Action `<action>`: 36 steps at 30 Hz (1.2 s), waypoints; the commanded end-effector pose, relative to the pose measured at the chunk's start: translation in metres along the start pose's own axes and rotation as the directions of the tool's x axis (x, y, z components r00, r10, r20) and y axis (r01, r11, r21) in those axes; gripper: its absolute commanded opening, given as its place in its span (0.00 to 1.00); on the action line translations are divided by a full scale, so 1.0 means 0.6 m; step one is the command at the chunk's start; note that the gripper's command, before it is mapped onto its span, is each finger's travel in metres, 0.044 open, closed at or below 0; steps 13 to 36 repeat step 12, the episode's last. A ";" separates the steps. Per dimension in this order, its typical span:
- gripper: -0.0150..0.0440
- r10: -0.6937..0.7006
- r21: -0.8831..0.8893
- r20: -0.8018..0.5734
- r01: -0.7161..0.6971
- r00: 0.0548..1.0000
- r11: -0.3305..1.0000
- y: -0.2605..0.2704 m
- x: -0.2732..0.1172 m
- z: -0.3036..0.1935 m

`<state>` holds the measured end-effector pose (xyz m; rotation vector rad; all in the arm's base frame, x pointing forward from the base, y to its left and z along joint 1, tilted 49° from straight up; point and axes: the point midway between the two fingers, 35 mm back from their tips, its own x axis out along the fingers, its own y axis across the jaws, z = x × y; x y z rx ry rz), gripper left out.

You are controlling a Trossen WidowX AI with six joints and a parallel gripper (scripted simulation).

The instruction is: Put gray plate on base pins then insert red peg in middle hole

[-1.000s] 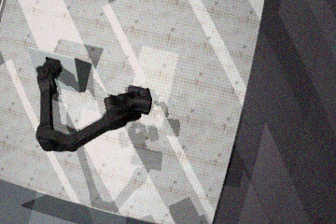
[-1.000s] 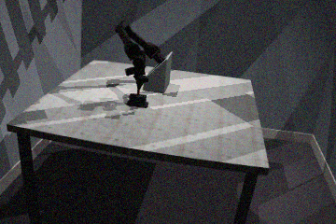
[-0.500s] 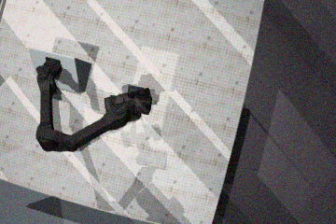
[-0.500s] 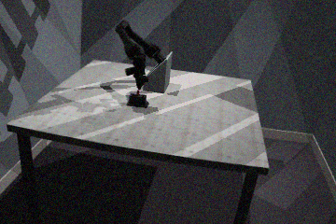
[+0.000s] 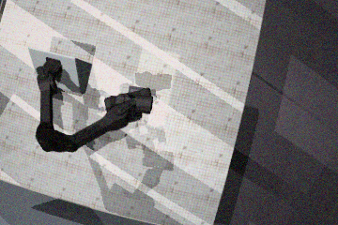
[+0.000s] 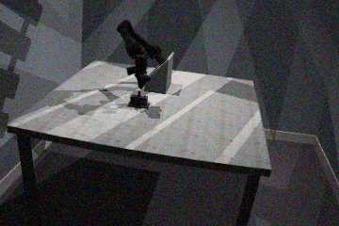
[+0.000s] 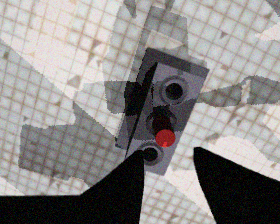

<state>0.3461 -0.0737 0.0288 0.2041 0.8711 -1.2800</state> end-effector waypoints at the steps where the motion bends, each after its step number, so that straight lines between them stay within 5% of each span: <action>1: 0.51 0.000 0.003 0.001 0.000 1.000 1.000 0.000 -0.005 0.000; 36: 0.51 0.000 0.003 0.001 0.000 1.000 1.000 0.000 -0.017 -0.001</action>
